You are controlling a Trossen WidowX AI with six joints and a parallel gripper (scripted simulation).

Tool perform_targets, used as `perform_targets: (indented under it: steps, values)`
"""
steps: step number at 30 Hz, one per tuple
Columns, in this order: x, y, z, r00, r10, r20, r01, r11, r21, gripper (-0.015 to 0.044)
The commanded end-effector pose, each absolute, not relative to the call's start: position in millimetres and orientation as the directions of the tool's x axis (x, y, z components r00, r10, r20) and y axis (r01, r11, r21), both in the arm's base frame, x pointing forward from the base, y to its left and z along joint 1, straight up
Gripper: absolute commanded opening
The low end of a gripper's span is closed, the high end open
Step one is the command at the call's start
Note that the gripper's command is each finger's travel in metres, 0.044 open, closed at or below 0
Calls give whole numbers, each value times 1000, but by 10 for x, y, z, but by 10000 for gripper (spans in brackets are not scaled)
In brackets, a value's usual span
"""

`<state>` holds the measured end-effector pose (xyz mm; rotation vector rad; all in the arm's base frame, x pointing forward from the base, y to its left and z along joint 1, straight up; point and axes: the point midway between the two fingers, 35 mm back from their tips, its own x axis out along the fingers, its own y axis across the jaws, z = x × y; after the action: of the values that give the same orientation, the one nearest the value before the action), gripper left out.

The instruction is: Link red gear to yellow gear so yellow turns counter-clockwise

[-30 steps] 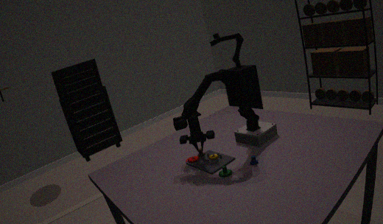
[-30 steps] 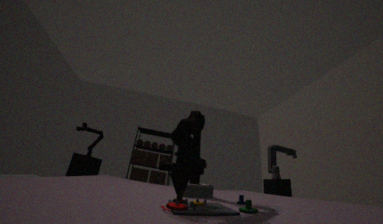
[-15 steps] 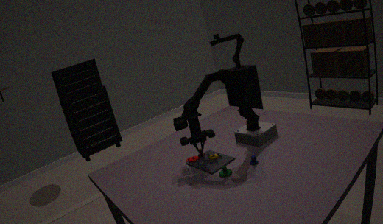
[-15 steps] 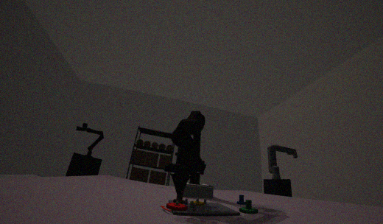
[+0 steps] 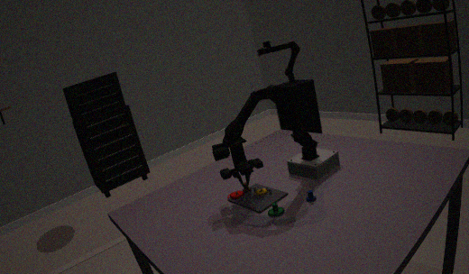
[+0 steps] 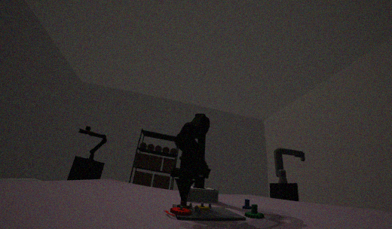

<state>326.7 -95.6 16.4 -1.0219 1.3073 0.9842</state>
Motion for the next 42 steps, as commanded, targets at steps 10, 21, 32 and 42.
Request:
perform_targets:
  steps: [10,21,32,42]
  values:
    - [3257,-954,136,29,-6,-1000,-825,565,-27,0]
    - [3266,-953,139,29,-6,-1000,-816,578,-27,140]
    - [3255,-944,621,29,-6,-1000,-906,422,-28,140]
    - [3263,-175,555,33,5,-999,-865,501,-26,350]
